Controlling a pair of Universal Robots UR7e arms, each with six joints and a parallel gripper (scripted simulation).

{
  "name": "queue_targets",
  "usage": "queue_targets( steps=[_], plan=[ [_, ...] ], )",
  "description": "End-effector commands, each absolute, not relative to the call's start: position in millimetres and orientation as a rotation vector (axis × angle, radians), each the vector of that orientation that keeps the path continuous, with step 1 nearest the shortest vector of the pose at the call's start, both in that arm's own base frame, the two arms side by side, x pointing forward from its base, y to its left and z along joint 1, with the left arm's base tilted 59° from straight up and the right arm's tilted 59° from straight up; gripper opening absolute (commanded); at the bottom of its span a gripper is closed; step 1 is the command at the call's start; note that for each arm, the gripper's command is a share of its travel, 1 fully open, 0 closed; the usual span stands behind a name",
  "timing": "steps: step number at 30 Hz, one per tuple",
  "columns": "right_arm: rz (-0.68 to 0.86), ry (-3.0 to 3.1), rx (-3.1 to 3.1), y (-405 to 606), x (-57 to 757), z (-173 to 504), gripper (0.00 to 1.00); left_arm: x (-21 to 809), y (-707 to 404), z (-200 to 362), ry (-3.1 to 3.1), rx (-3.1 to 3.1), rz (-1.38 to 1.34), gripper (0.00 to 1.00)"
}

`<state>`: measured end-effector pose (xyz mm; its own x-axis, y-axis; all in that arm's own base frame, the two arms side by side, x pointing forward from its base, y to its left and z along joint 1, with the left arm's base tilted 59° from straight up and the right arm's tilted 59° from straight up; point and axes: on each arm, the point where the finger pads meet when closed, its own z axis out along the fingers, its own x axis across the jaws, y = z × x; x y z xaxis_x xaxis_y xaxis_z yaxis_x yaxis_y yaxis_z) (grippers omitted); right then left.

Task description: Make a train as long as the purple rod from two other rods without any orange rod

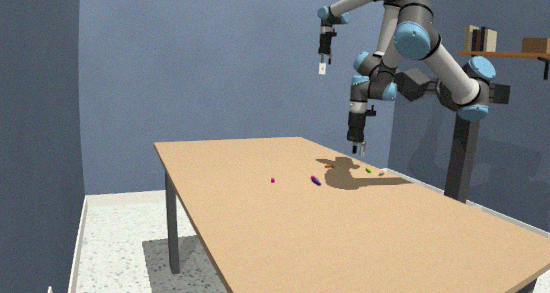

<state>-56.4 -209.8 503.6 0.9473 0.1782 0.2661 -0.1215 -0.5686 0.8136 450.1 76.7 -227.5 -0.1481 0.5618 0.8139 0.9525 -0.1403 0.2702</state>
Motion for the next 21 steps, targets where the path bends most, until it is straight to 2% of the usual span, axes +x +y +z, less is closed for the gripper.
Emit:
queue_targets(
  steps=[1,21],
  plan=[
    [0.397,0.040,2.138,-209.5,-56.6,504.1,1.00,450.4,76.1,-227.4,-1.705,-1.697,-1.216,1.00],
    [0.397,0.040,2.138,-209.5,-56.6,504.1,1.00,450.3,75.8,-227.9,-1.750,-1.668,-1.235,1.00]
  ],
)
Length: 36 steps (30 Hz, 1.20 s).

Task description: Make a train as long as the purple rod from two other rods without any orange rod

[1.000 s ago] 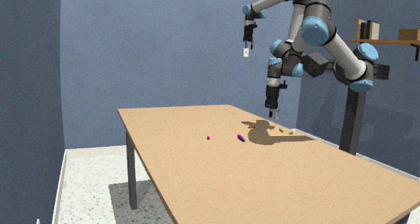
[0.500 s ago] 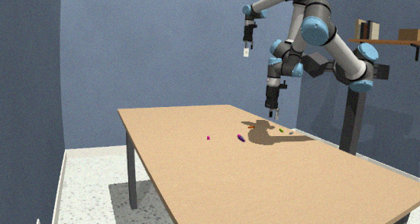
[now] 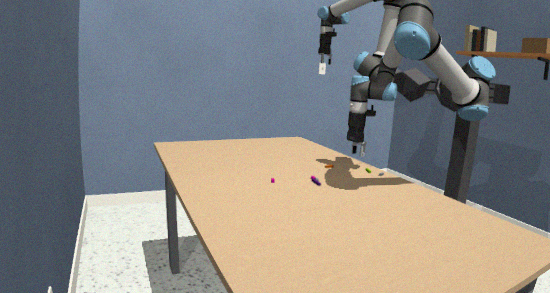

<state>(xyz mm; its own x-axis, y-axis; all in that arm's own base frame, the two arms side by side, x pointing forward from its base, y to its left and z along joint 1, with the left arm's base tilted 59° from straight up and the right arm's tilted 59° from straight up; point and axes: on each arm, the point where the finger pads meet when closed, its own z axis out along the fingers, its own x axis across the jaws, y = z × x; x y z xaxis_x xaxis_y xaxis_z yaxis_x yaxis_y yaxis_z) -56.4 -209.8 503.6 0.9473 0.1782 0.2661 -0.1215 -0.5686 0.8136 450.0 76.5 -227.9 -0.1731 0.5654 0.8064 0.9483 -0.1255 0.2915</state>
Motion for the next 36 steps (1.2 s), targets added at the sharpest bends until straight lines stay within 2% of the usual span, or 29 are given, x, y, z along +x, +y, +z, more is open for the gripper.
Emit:
queue_targets(
  steps=[1,36],
  plan=[
    [0.397,0.040,2.138,-209.5,-56.6,504.1,1.00,450.3,75.7,-228.0,-1.757,-1.663,-1.238,1.00],
    [0.397,0.040,2.138,-209.5,-56.6,504.1,1.00,452.5,72.2,-232.9,-2.279,-1.233,-1.443,1.00]
  ],
)
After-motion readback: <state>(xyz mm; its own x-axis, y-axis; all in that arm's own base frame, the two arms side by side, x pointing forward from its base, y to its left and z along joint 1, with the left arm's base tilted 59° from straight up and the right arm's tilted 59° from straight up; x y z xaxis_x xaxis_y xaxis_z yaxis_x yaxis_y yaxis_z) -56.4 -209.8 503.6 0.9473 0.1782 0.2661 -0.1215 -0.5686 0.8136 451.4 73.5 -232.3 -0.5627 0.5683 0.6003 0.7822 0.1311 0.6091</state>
